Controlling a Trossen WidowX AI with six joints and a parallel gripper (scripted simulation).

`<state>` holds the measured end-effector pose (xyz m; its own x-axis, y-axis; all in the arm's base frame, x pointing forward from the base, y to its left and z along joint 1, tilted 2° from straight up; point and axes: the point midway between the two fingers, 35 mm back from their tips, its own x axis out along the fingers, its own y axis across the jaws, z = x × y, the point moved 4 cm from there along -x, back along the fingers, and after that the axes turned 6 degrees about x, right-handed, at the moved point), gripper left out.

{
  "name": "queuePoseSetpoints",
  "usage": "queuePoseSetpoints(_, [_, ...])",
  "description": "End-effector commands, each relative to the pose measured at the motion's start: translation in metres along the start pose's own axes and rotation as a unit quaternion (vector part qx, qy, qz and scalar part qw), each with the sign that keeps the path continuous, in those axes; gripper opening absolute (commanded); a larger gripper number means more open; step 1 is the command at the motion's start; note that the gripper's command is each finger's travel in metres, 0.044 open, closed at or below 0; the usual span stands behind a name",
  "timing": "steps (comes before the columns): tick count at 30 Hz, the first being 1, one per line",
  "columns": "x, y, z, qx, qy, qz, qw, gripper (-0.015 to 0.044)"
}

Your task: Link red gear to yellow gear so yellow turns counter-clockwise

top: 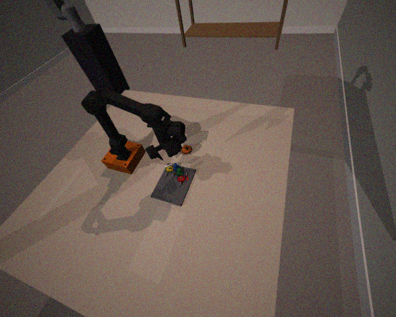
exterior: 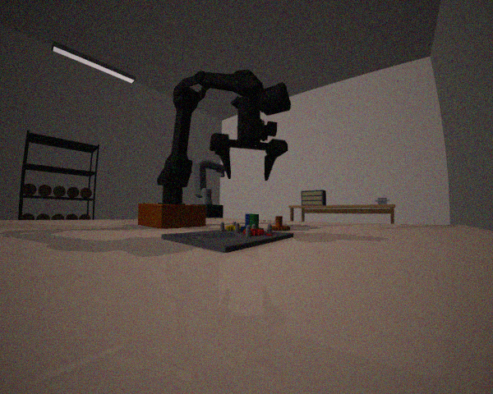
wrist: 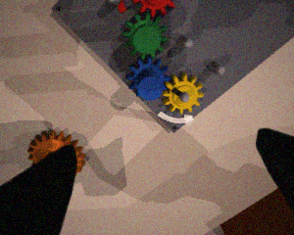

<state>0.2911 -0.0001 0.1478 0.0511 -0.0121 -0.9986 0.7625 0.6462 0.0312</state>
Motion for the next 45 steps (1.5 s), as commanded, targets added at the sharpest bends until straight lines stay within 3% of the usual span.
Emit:
queuePoseSetpoints(1, [0.0, 0.0, 0.0, 0.002, 0.0, 0.0, 1.0, 0.044])
queuePoseSetpoints(26, [-0.001, 0.002, -0.002, 0.002, 0.0, 0.0, 1.0, 0.044])
queuePoseSetpoints(36, [-0.024, 0.074, -0.117, 0.002, 0.006, 0.003, 1.0, 0.044])
queuePoseSetpoints(42, [-0.041, 0.089, -0.203, 0.002, 0.01, 0.003, 1.0, 0.044])
queuePoseSetpoints(45, [-0.042, 0.089, -0.214, 0.002, 0.01, 0.004, 1.0, 0.044])
